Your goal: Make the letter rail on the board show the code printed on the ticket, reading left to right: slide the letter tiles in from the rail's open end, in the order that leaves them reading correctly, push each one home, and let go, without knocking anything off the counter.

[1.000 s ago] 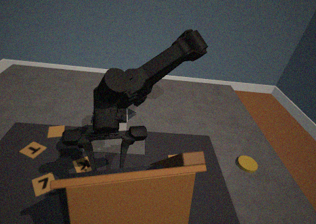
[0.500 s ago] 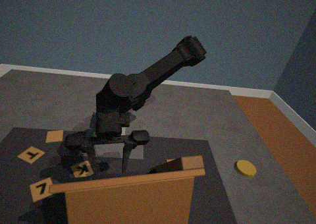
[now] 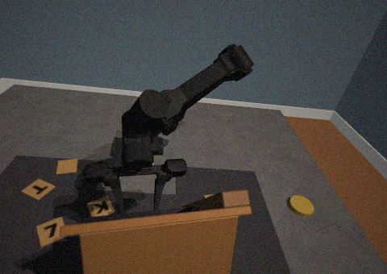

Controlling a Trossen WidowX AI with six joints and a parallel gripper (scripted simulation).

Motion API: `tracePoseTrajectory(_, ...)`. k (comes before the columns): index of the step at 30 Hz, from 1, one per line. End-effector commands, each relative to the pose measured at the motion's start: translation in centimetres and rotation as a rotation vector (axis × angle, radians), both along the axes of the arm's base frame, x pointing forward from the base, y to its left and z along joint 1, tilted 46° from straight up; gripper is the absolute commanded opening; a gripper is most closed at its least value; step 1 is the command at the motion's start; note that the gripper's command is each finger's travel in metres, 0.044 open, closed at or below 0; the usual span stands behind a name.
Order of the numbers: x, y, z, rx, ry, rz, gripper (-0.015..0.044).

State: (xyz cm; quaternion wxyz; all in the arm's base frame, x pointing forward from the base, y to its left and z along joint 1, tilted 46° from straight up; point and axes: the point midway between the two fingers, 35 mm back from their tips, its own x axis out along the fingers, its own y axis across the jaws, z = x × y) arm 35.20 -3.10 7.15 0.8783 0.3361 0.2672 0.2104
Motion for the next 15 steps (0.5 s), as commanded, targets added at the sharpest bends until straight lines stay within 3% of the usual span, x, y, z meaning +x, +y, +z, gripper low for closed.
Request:
tracePoseTrajectory(1,-0.16,0.16,0.03,0.002,0.007,-0.005,0.0)
tracePoseTrajectory(15,-0.27,0.66,0.58,0.003,0.008,-0.005,0.0)
